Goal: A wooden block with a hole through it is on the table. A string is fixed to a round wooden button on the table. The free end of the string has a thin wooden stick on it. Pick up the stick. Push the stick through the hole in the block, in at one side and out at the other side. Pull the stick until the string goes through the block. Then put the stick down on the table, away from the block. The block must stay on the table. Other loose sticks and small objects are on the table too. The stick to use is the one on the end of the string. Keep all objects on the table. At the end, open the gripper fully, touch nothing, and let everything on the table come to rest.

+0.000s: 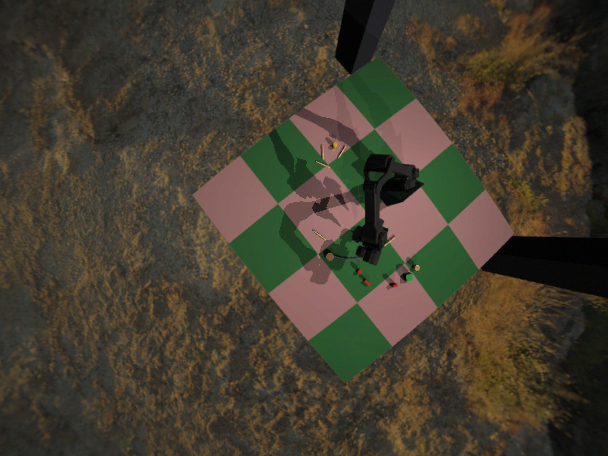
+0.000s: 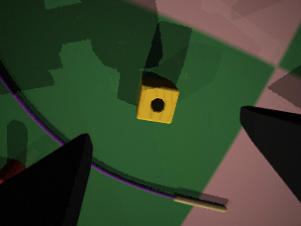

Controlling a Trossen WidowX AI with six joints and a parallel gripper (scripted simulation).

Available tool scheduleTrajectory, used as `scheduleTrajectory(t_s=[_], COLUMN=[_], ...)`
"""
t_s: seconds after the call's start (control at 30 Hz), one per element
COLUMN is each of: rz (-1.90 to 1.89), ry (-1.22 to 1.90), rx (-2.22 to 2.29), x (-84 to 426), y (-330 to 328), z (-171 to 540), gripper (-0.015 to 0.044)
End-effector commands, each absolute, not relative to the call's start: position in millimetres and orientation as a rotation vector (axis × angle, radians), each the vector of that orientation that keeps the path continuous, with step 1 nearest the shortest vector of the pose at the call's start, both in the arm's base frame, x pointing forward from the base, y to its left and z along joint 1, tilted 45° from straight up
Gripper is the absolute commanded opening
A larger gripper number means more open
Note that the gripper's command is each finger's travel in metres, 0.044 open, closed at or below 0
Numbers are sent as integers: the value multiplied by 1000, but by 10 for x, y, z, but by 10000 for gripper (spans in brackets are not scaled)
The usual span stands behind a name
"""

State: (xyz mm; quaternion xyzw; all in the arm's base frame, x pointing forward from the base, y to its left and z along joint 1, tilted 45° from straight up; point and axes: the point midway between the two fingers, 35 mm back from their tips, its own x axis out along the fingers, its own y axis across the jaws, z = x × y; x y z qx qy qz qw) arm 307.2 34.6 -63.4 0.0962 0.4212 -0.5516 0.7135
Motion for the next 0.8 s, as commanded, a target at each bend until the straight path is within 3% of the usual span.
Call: scheduleTrajectory(t_s=[0.0,0.33,0.6,0.77], rz=[-1381,-1381,-1381,-1381], ry=[721,721,721,721], rx=[492,492,492,492], x=[3068,3068,3068,3068], y=[375,375,375,375], z=[-613,-613,-613,-613], gripper=[440,440,236,236])
